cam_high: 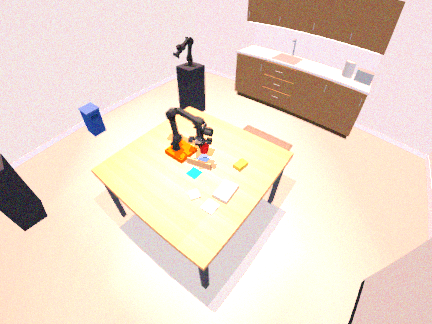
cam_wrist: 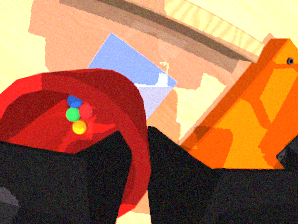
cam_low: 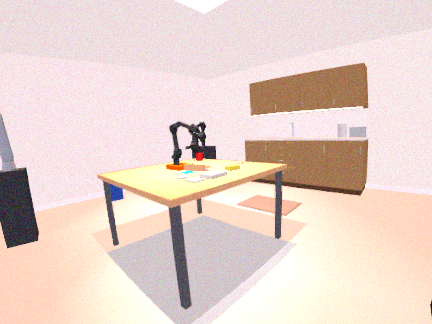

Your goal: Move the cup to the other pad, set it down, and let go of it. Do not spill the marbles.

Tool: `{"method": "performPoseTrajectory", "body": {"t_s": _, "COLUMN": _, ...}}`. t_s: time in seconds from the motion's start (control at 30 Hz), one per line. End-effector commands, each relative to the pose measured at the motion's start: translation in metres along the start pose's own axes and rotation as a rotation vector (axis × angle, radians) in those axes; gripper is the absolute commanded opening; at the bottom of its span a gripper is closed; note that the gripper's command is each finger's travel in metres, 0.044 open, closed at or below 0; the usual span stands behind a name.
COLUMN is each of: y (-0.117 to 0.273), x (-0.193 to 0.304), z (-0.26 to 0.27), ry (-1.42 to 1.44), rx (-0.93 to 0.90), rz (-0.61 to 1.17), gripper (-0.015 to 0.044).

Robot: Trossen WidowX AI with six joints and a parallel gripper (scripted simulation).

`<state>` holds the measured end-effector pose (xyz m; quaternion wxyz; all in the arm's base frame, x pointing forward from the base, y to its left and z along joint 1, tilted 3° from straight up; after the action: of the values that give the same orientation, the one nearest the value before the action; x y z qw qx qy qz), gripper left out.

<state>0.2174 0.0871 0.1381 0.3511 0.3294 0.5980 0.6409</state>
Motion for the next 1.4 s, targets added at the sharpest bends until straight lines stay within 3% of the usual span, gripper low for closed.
{"method": "performPoseTrajectory", "body": {"t_s": 0.0, "y": 0.000, "x": -0.003, "z": -0.001, "ry": 0.004, "rx": 0.000, "rz": 0.000, "gripper": 0.0000}}
{"method": "performPoseTrajectory", "body": {"t_s": 1.37, "y": 0.002, "x": -0.070, "z": -0.016, "ry": 0.009, "rx": 0.001, "rz": -0.003, "gripper": 0.0000}}
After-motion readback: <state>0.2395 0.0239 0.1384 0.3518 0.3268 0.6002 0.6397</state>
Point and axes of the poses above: the point midway between the two fingers, 35 mm back from their tips, its own y axis back along the fingers, its own z axis across the jaws, x = y × z, the point moved 1 cm from there along y, back along the fingers, and after that the axes turned 2 degrees about -y, right-handed, at the moved point
